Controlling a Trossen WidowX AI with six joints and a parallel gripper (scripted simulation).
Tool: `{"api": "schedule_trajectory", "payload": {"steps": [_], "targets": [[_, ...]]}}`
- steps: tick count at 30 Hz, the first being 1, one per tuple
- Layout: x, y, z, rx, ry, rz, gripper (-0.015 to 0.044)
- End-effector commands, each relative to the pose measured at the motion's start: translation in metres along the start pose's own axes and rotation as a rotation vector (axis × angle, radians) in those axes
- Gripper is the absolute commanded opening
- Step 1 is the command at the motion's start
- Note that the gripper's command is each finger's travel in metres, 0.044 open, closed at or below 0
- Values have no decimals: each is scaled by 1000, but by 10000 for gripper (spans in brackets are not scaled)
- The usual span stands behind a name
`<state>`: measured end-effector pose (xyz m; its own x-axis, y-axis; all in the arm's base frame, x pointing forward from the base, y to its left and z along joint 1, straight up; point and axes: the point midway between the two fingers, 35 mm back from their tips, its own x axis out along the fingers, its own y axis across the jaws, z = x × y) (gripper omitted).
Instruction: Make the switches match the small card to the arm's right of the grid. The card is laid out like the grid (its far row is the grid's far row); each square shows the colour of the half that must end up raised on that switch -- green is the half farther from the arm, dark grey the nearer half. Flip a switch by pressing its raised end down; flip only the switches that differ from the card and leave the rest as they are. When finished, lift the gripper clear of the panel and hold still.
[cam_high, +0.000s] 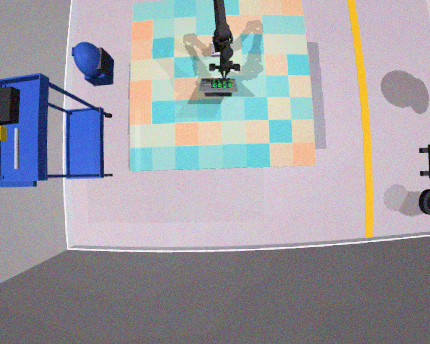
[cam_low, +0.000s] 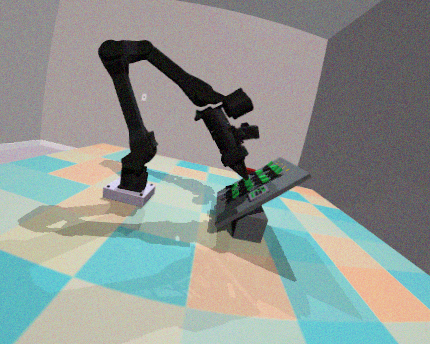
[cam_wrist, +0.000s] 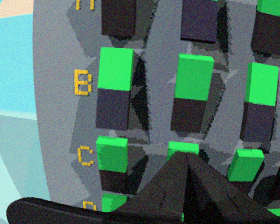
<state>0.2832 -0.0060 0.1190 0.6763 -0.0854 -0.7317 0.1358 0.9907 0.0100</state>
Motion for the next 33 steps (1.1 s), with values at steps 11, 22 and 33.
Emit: {"api": "schedule_trajectory", "payload": {"steps": [11, 22, 33], "targets": [[2, 0, -1, -4, 3, 3, 0], [-24, 1, 1, -1, -7, 2, 0], [-61, -10, -4, -4, -16, 3, 0]]}}
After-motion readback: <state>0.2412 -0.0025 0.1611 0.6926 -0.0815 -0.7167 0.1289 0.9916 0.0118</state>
